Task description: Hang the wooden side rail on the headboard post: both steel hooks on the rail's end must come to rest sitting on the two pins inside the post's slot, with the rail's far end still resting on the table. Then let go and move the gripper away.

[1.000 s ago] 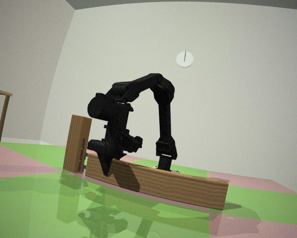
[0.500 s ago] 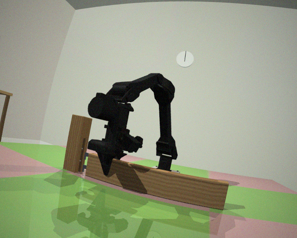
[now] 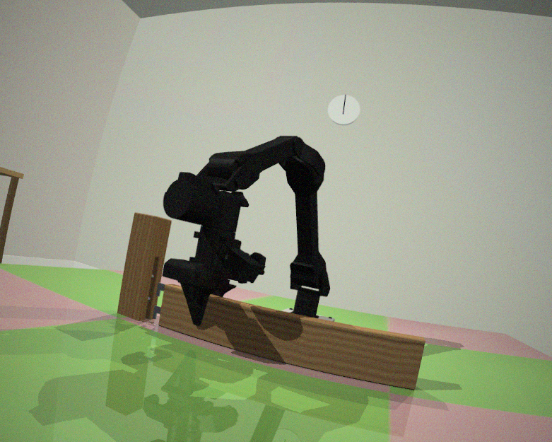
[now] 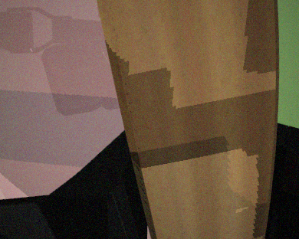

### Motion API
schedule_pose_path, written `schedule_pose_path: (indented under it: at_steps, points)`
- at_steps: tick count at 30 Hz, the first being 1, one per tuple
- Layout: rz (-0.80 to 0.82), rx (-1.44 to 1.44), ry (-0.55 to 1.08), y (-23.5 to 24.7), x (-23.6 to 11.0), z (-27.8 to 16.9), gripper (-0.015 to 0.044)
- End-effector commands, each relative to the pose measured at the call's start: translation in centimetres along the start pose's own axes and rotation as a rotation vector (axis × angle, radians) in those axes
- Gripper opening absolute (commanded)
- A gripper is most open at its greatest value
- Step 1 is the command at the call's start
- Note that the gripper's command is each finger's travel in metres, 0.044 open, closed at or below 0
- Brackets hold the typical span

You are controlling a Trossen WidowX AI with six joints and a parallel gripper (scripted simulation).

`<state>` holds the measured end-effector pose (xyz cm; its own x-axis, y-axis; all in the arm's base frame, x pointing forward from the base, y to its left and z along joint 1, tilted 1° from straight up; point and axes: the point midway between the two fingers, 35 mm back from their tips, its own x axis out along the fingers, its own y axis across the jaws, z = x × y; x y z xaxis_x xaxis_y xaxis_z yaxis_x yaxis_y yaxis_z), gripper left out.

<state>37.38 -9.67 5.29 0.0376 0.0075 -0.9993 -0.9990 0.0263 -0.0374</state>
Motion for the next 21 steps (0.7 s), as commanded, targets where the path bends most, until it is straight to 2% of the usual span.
schedule_pose_path:
  at_steps: [1, 21]
  points:
    - [-0.001, 0.005, -0.005, 0.00, -0.19, 0.01, 0.0000]
    - [-0.001, 0.005, -0.005, 0.00, -0.53, 0.01, 0.0000]
